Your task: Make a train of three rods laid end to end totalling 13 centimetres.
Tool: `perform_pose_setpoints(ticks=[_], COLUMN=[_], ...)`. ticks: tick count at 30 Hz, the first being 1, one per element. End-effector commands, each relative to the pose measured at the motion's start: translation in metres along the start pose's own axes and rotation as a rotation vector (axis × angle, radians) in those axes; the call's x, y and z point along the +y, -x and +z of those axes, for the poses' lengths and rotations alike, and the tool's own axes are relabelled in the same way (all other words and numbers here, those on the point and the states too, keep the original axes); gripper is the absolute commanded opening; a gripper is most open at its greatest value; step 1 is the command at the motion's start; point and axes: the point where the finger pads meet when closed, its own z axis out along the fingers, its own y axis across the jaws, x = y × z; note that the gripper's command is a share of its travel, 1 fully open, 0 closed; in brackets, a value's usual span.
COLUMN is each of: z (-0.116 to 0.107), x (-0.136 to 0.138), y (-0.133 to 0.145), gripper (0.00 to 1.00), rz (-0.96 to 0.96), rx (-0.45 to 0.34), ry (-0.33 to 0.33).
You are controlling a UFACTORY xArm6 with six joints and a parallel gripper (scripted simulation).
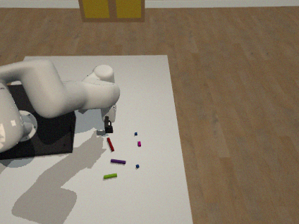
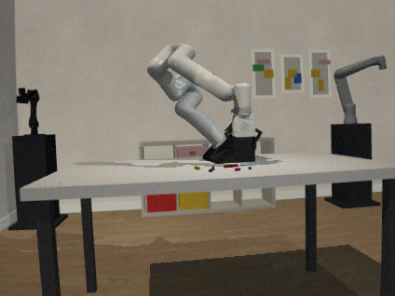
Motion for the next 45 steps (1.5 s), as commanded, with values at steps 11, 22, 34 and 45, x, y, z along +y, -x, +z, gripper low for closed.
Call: perform_pose_setpoints(ticks=[11, 22, 34, 45], z=[-0.001, -0.001, -0.002, -0.003], x=[0.000, 0.000, -0.023, -0.046], y=[0.001, 0.001, 0.005, 0.007], gripper=[1.00, 1.00, 1.00, 1.00], rz=[0.001, -0.001, -0.301, -0.613], rx=[-0.003, -0.003, -0.003, -0.004], ry=[0.002, 0.002, 0.005, 0.006])
